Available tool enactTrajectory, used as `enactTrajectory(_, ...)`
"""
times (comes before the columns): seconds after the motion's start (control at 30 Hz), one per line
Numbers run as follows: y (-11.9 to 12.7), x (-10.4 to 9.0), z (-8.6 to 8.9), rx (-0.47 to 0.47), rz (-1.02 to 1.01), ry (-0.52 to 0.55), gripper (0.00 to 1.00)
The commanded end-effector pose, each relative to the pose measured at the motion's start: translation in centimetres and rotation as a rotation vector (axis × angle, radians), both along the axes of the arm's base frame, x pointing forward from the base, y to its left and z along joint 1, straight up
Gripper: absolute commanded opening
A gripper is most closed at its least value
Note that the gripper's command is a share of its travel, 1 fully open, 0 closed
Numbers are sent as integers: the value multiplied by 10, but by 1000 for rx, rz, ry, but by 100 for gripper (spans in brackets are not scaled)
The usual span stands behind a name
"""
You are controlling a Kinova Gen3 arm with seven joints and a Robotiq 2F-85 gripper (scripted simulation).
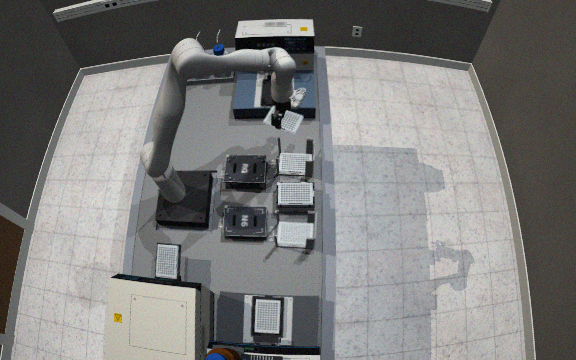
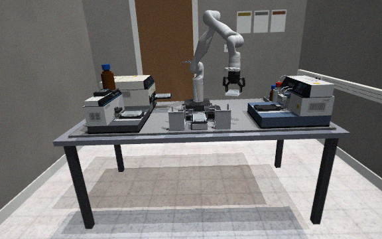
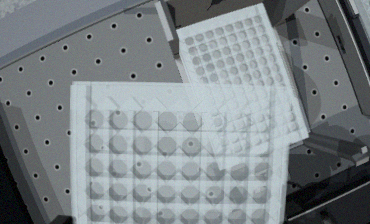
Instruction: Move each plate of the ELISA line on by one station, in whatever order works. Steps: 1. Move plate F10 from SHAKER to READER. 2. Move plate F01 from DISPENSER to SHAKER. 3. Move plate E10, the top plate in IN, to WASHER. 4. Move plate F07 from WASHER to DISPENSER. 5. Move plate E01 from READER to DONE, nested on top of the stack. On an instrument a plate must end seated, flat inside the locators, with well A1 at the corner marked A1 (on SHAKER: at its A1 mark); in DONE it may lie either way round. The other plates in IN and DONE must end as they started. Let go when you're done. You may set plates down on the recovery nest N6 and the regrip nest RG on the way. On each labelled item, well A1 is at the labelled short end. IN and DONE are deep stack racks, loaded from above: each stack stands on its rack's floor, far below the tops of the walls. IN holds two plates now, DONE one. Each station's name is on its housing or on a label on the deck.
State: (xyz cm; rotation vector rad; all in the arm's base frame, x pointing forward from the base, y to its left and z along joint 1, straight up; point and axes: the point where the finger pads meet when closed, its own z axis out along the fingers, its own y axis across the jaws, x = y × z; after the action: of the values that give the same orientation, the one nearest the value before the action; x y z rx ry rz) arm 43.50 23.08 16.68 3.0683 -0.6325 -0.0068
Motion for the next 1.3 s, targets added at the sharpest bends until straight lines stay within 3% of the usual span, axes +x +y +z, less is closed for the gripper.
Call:
enactTrajectory(0.0,12,-5,2,5,-36,-9,94)
enactTrajectory(0.77,71,-36,1,-2,-281,-1,94)
enactTrajectory(1.27,107,-46,1,-2,-433,-2,94)
